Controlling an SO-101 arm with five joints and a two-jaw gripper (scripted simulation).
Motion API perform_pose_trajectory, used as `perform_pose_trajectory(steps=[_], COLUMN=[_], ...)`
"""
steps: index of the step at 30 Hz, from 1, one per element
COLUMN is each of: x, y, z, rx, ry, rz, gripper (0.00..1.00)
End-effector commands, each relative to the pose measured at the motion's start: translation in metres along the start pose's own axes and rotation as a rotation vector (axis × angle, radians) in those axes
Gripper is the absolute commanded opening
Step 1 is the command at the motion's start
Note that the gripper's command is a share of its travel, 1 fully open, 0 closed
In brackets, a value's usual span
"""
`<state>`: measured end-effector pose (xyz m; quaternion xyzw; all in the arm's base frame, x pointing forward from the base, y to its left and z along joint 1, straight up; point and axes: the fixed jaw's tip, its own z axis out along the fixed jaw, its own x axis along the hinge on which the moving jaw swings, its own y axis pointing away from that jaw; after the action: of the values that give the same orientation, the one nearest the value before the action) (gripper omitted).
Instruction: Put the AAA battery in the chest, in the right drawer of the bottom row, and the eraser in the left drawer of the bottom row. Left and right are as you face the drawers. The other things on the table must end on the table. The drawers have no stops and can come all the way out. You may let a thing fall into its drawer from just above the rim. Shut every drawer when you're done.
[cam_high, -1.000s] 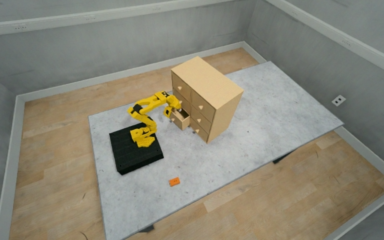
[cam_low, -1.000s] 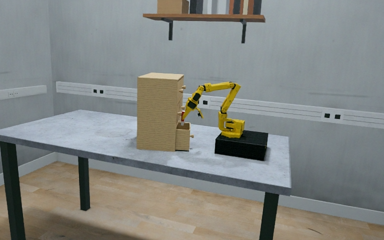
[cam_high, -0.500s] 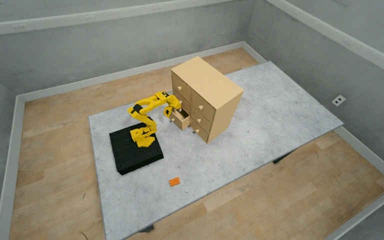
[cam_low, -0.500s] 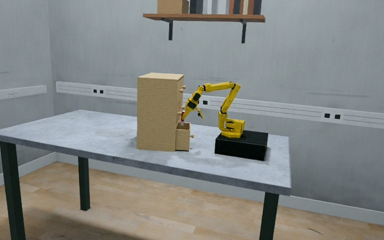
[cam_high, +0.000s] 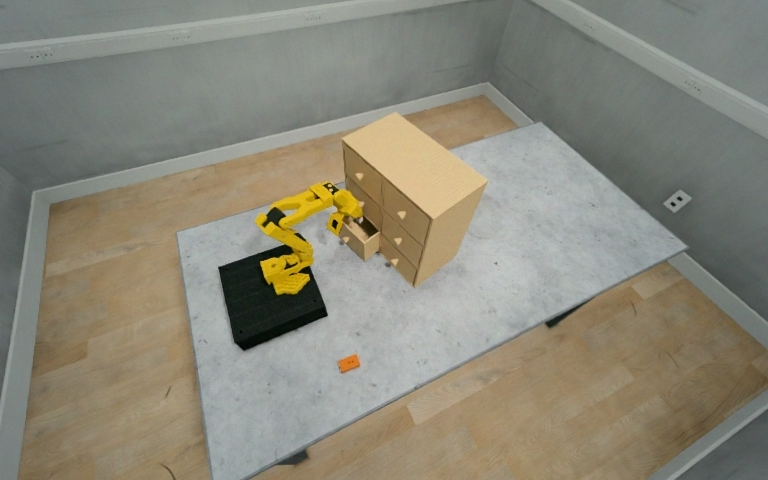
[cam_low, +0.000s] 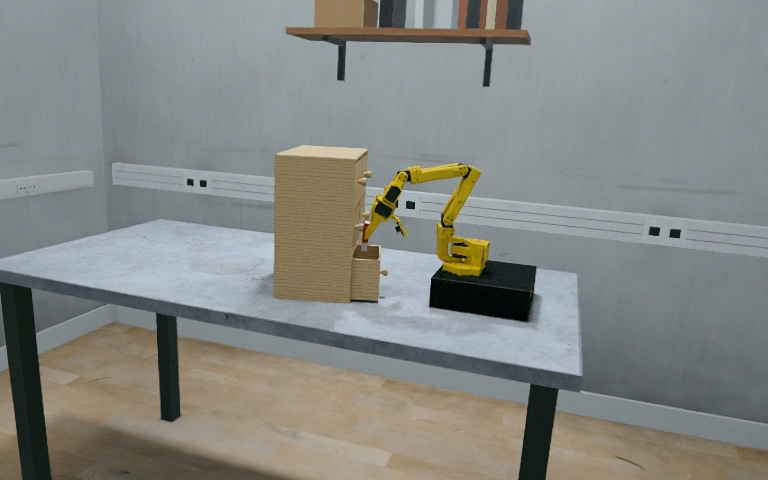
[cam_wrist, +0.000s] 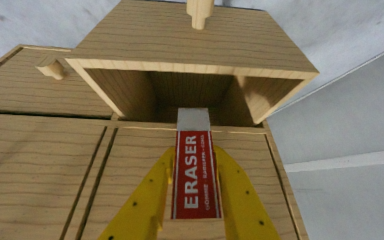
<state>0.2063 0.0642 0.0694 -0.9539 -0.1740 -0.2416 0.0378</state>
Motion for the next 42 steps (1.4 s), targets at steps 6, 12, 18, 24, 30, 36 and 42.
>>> perform_pose_trajectory(steps=[6, 12, 18, 24, 30, 36, 42], x=[0.009, 0.006, -0.005, -0.005, -0.011, -0.013, -0.013], y=[-0.003, -0.003, -0.002, -0.002, -0.002, -0.002, -0.002], z=[-0.003, 0.002, 0.016, 0.016, 0.022, 0.024, 0.024], rx=[0.009, 0.008, 0.006, 0.006, 0.005, 0.005, 0.005], ry=[0.032, 0.032, 0.032, 0.032, 0.032, 0.032, 0.032], rz=[-0.005, -0.004, 0.000, 0.000, 0.002, 0.002, 0.002], gripper=[0.00, 0.00, 0.00, 0.00, 0.00, 0.00, 0.00])
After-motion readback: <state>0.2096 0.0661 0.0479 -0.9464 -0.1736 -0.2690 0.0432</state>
